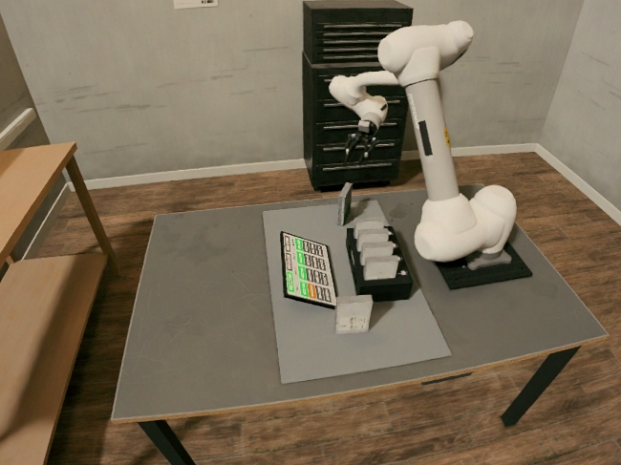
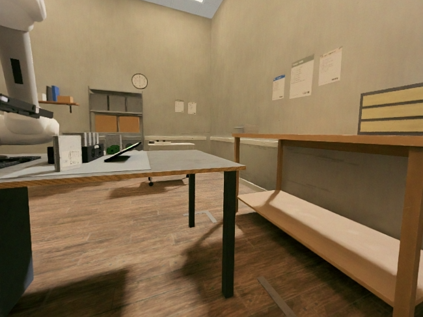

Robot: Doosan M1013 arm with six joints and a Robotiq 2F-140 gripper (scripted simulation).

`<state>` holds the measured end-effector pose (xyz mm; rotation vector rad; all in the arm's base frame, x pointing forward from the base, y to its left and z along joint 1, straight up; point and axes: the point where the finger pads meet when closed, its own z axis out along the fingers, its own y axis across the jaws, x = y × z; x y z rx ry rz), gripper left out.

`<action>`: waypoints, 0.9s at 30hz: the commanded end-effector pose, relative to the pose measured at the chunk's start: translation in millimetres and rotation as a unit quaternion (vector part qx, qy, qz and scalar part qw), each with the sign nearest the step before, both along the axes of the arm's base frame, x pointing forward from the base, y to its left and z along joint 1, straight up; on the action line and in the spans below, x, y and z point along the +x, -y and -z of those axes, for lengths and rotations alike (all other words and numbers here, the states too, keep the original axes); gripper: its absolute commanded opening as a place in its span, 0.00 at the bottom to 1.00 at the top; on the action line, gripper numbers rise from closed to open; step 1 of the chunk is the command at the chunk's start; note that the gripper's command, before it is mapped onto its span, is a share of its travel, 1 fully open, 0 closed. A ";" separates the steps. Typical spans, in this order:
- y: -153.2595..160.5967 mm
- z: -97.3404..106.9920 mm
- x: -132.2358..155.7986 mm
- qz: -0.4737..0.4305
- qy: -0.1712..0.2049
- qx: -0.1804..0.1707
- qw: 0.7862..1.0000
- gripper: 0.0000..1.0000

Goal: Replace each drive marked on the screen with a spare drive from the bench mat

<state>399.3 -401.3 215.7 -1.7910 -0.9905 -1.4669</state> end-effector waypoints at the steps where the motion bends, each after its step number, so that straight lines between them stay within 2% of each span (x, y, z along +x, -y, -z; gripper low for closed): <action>1: -0.7 -0.5 0.5 -0.001 -0.022 -0.035 0.999 0.40; 7: 0.1 -0.8 0.2 0.000 -0.047 -0.075 0.996 0.40; 19: -0.2 -0.6 0.3 0.000 -0.057 -0.092 0.994 0.40; 27: 0.1 -0.7 0.1 0.000 -0.103 -0.166 0.981 0.40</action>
